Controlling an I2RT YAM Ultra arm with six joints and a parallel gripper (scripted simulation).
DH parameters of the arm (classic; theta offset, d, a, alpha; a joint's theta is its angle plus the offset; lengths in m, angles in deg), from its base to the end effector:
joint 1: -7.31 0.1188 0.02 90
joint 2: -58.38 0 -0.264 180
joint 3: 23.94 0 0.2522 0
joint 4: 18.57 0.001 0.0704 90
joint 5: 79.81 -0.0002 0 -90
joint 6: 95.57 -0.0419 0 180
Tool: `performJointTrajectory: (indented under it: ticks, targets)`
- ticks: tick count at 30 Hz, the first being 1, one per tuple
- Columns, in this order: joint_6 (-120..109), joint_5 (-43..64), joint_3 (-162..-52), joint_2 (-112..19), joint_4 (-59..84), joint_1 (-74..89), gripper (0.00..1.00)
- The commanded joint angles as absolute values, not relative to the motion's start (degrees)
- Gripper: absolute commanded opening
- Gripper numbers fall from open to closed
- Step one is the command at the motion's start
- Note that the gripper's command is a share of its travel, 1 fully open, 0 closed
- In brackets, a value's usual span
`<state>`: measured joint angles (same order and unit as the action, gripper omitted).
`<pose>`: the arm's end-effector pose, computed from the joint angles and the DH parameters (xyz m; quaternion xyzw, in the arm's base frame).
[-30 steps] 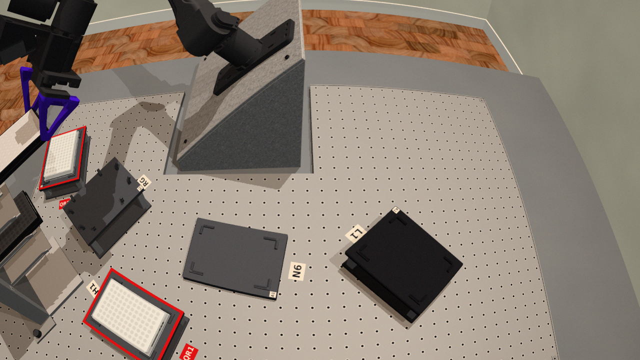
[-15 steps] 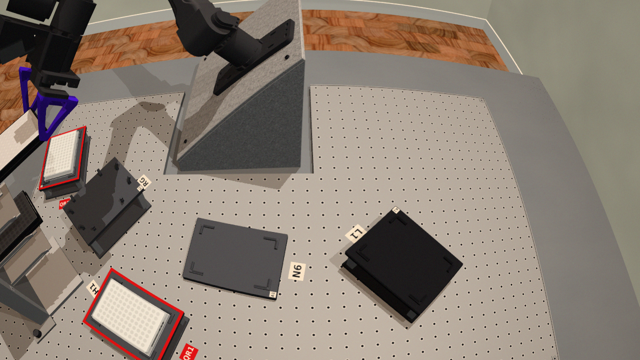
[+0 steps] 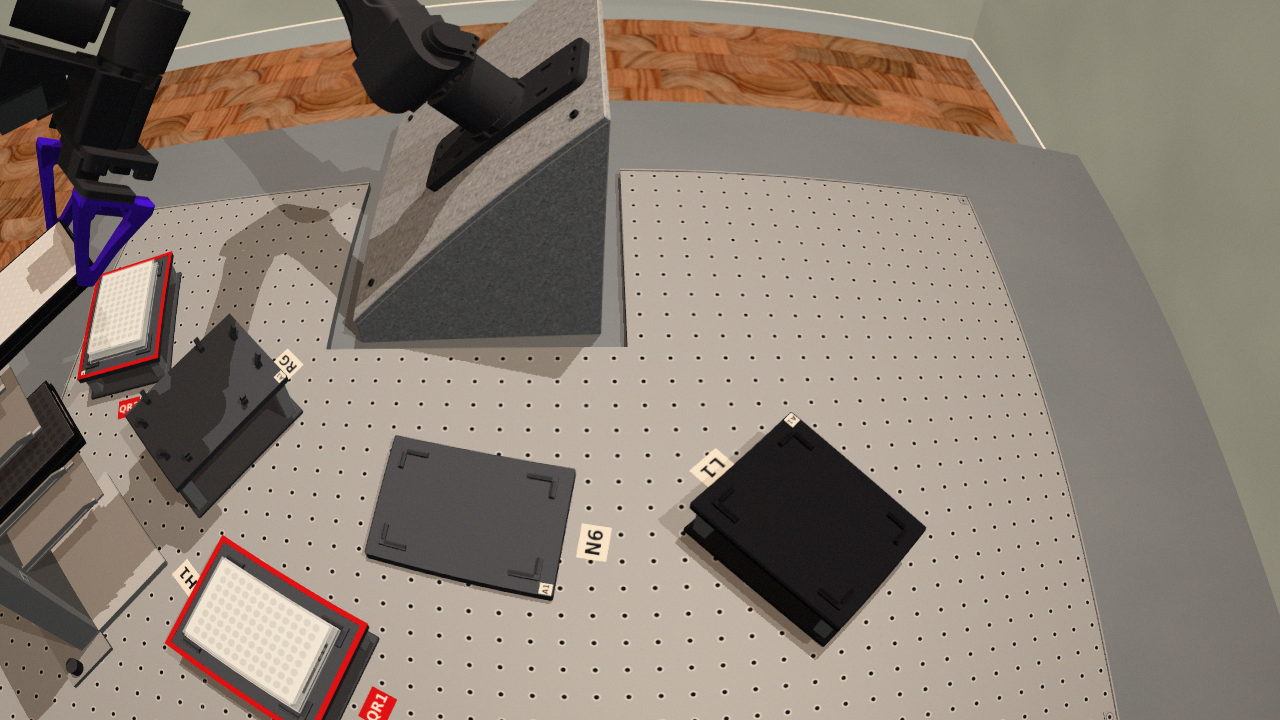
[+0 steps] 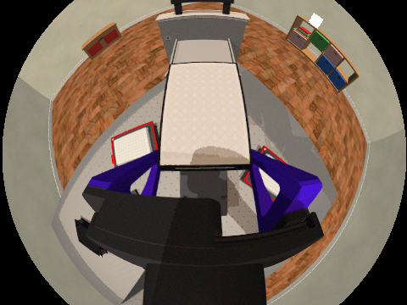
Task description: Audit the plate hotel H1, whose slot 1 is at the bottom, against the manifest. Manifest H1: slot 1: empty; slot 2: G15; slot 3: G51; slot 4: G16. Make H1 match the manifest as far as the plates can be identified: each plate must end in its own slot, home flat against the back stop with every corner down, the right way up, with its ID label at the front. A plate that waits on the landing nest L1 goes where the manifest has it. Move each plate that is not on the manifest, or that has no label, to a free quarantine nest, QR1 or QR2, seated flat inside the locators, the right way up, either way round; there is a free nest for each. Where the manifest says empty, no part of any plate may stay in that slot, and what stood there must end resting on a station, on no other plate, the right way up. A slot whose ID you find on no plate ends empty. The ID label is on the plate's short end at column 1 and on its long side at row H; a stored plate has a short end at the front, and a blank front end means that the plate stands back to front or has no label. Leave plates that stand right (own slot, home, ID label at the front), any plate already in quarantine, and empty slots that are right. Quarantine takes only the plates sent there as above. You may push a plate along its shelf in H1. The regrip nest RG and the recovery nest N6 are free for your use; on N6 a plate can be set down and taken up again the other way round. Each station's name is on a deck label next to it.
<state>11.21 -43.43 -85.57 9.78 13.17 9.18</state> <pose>0.1822 -0.0268 0.3429 0.1418 0.7583 -0.4309 0.4682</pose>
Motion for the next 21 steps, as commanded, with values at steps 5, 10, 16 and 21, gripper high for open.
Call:
performJointTrajectory:
  ticks: [5, 10, 16, 21]
  targets:
    - [11.83, -42.01, -86.23, 9.17, 12.07, 8.52, 0.86]
    - [12.04, -41.6, -86.41, 8.8, 11.72, 8.09, 0.86]
    - [12.43, -40.84, -86.8, 8.07, 11.06, 7.29, 0.86]
    - [12.74, -40.22, -87.15, 7.44, 10.54, 6.65, 0.86]
